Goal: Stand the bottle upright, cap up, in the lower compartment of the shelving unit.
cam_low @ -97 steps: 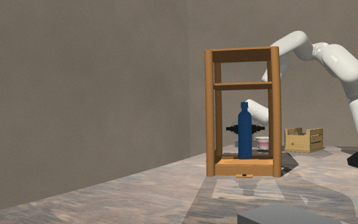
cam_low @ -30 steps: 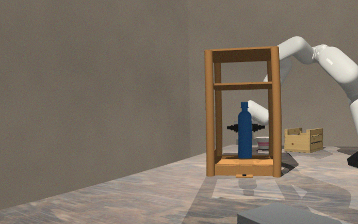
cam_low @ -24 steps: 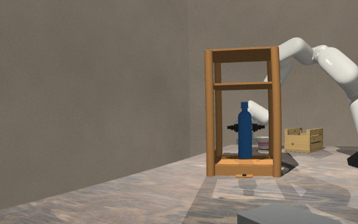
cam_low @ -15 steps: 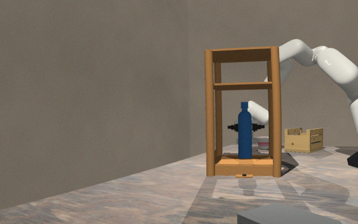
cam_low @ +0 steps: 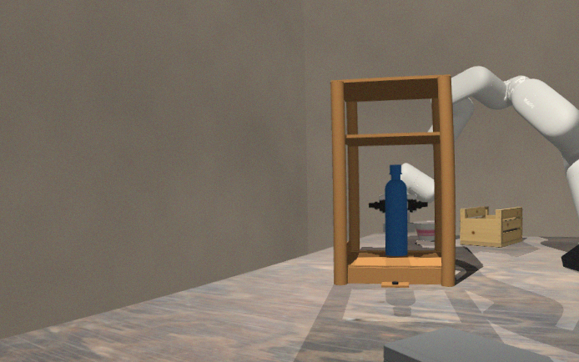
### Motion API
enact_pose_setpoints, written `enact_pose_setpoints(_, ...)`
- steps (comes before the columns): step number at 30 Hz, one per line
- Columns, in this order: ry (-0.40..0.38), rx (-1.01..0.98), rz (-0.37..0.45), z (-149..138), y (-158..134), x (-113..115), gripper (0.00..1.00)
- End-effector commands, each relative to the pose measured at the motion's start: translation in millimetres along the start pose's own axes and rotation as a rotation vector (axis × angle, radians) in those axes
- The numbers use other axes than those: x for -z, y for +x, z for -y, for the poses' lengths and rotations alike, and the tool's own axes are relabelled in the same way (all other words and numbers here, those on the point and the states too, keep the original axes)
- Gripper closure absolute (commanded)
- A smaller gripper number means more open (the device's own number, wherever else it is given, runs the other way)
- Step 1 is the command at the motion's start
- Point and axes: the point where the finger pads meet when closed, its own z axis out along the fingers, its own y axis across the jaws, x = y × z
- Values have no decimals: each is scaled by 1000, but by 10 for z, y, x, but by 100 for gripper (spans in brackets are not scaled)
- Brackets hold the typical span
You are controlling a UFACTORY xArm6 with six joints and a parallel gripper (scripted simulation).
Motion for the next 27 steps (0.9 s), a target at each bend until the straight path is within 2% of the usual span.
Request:
enact_pose_setpoints(1, 0, 3, -2, 7, -12, 36, 29)
enact_pose_setpoints(27, 0, 3, -2, 7, -54, 55, 29)
